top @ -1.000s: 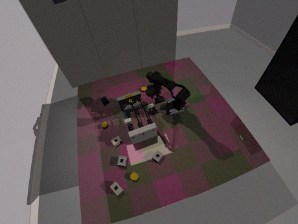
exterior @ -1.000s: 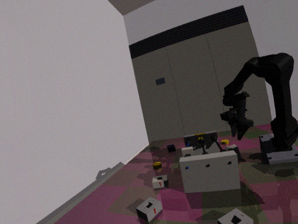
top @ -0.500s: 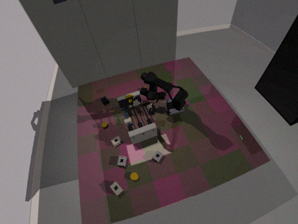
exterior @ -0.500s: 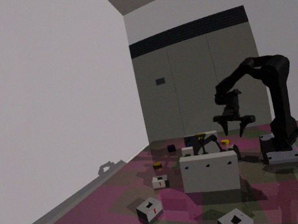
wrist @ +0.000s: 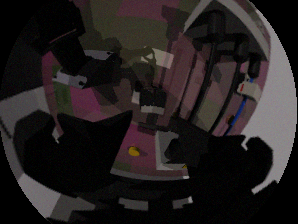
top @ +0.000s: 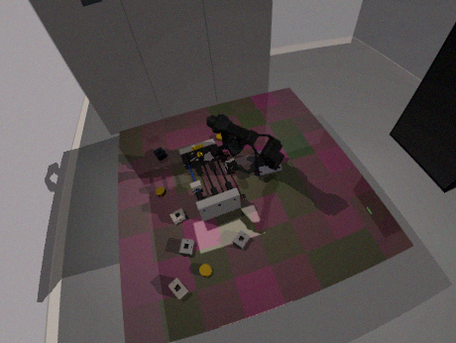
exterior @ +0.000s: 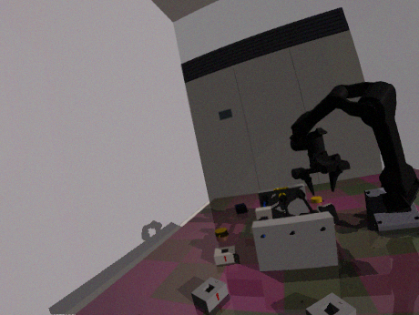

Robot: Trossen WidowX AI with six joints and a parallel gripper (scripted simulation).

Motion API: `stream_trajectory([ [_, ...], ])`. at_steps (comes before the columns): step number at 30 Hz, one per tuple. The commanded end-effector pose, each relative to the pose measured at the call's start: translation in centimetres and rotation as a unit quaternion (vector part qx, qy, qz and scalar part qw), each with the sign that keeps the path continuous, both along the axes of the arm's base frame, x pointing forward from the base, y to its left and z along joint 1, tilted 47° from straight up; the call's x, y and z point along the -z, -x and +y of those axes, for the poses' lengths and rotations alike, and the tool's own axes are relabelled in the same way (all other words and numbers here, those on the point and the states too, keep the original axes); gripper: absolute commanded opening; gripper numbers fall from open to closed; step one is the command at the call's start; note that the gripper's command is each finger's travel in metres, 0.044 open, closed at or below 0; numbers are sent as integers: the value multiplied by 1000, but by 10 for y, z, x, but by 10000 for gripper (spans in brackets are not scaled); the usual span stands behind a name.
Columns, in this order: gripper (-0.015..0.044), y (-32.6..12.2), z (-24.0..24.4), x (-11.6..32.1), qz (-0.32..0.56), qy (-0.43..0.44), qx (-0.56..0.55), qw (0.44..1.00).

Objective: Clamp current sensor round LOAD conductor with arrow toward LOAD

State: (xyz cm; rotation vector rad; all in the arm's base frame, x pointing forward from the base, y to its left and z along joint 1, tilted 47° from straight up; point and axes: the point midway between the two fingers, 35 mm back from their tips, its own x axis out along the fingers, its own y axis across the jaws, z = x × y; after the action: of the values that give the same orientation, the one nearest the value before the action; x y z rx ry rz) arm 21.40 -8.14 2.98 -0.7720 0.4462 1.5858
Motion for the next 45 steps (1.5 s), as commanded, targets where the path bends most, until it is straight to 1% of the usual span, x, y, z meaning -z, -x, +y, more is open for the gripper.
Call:
stream_trajectory([
  [1, 320, 0, 3, 6, -1, -1, -5, 1000],
  [33, 320, 2, 40, 39, -2, -2, -5, 1000],
  [45, 240, 0, 37, 37, -6, 1, -9, 1000],
])
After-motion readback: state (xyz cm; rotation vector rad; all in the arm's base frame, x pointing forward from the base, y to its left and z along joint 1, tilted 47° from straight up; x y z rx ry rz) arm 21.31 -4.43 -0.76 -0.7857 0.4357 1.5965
